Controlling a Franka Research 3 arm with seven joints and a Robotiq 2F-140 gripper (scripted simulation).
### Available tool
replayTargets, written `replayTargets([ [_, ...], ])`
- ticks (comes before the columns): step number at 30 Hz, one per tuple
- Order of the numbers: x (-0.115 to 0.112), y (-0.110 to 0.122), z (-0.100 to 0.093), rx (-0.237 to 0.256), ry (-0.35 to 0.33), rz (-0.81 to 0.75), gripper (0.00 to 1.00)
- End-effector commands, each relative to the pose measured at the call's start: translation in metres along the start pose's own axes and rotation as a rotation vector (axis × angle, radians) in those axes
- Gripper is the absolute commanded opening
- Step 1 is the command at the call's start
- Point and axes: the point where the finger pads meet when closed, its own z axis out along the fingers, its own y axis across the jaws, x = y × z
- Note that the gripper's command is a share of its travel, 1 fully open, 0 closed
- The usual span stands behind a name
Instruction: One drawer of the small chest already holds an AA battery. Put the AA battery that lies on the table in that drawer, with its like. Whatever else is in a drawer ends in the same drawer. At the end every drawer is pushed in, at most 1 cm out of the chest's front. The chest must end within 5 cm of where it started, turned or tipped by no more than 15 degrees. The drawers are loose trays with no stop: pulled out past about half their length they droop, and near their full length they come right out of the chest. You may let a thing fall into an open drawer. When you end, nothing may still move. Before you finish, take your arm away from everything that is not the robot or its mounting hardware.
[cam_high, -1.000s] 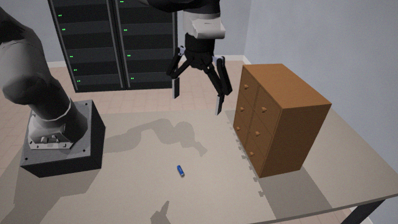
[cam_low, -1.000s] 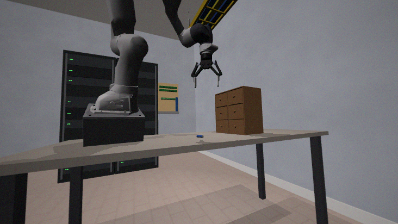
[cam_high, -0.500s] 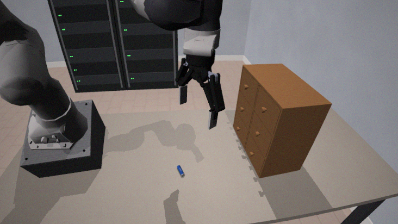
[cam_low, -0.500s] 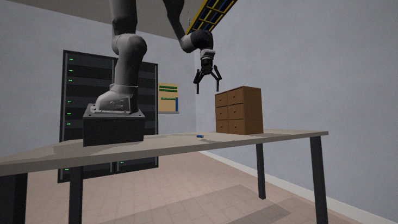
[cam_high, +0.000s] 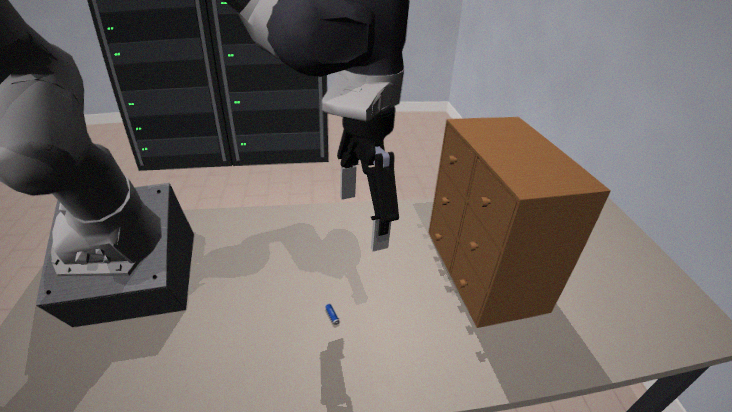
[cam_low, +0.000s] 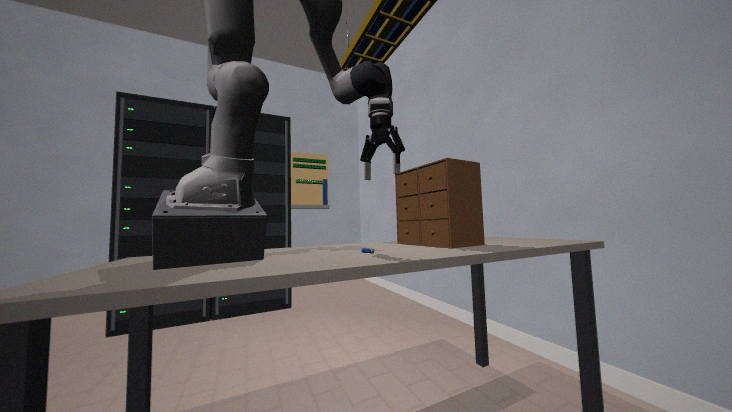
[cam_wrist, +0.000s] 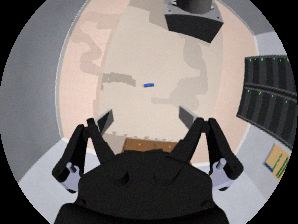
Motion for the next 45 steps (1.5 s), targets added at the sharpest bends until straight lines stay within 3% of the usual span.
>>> replayTargets([
  [1,-0.0037,0.0005,0.0025,0.018,-0.017,0.145,1.0],
  [45,-0.01,0.0067,0.0108,-0.002,-0.033,0.176,1.0],
])
